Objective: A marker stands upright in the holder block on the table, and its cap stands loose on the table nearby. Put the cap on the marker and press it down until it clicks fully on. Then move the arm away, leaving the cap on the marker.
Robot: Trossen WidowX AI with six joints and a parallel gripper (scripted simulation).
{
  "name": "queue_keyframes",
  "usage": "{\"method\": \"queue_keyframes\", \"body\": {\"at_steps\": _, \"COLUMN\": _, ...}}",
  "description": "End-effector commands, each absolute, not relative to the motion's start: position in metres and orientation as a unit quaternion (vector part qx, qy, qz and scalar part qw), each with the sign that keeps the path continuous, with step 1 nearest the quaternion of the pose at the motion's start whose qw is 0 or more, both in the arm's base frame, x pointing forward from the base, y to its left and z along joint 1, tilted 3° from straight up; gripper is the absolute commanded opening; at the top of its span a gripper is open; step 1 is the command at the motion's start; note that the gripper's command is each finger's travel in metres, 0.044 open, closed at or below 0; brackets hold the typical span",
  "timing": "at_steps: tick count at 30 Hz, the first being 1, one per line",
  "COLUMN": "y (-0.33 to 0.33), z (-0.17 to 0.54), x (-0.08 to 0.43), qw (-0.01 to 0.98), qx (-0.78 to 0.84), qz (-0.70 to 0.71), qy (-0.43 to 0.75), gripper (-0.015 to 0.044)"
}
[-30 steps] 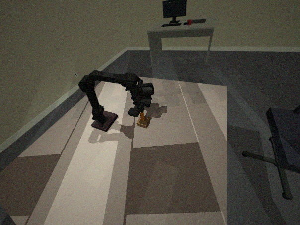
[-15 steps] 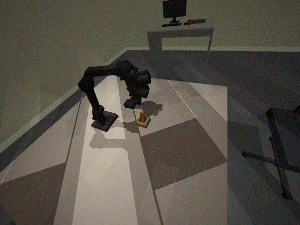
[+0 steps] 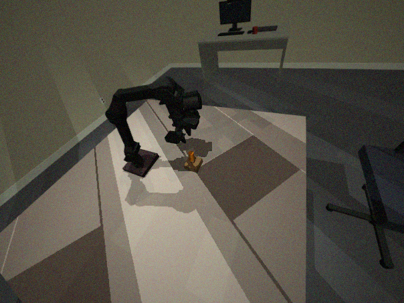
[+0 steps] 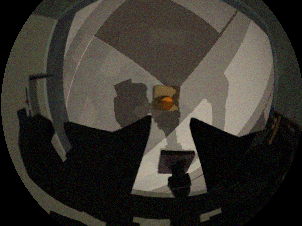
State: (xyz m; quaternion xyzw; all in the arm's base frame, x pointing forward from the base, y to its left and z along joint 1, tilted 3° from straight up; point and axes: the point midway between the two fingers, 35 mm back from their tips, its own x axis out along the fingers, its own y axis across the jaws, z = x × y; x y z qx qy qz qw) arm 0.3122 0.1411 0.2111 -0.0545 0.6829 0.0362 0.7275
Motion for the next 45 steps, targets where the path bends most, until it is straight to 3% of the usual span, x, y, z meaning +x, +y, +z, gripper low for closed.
{"method": "queue_keyframes", "body": {"at_steps": 1, "y": 0.1411, "z": 0.2122, "x": 0.3123, "qw": 0.728, "qx": -0.053, "qz": 0.034, "qy": 0.683, "gripper": 0.0341}}
{"method": "queue_keyframes", "body": {"at_steps": 5, "y": 0.1411, "z": 0.2122, "x": 0.3123, "qw": 0.728, "qx": -0.053, "qz": 0.034, "qy": 0.683, "gripper": 0.044}}
{"method": "queue_keyframes", "body": {"at_steps": 45, "y": 0.1411, "z": 0.2122, "x": 0.3123, "qw": 0.728, "qx": -0.053, "qz": 0.034, "qy": 0.683, "gripper": 0.044}}
